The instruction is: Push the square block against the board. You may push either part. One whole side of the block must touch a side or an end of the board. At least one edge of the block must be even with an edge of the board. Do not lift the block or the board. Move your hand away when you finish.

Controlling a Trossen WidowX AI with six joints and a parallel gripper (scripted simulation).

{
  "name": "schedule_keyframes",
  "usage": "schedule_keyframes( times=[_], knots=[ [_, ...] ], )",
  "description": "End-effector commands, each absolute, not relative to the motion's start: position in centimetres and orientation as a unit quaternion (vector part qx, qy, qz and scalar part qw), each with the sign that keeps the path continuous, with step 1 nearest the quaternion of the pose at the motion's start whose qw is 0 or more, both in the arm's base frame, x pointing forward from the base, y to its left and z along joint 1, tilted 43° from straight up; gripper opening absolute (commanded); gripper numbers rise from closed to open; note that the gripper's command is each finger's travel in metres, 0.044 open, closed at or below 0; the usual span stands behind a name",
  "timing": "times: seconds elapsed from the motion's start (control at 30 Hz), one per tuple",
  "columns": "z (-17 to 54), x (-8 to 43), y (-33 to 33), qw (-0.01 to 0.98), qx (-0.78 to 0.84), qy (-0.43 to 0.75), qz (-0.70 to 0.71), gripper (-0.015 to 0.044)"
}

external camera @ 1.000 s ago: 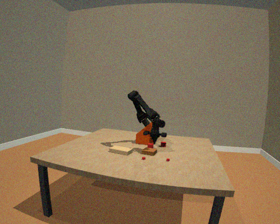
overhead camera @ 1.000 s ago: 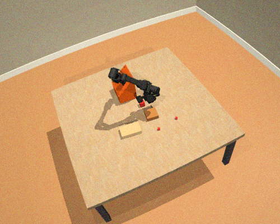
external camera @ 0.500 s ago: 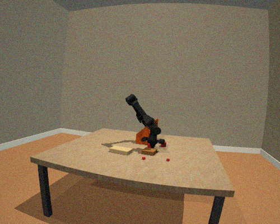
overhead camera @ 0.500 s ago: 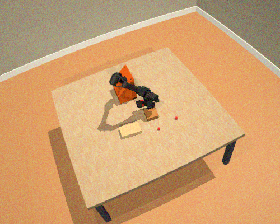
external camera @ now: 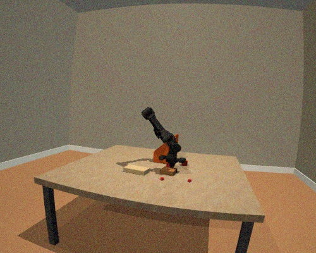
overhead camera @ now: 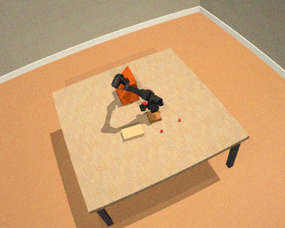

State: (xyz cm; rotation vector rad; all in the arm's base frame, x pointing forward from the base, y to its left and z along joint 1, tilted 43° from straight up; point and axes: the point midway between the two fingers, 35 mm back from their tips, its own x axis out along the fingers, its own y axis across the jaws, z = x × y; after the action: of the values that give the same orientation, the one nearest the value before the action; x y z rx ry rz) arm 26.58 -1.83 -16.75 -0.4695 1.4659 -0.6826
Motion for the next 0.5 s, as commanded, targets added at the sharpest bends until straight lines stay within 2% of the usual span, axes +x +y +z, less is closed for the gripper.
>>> schedule_keyframes(
  times=[0.0, 0.47],
  knots=[
    [-16.7, 27.2, -1.9, 0.667, -0.211, 0.648, -0.303, 0.0],
    [-16.7, 29.3, -2.0, 0.667, -0.21, 0.647, -0.302, 0.0]
  ],
)
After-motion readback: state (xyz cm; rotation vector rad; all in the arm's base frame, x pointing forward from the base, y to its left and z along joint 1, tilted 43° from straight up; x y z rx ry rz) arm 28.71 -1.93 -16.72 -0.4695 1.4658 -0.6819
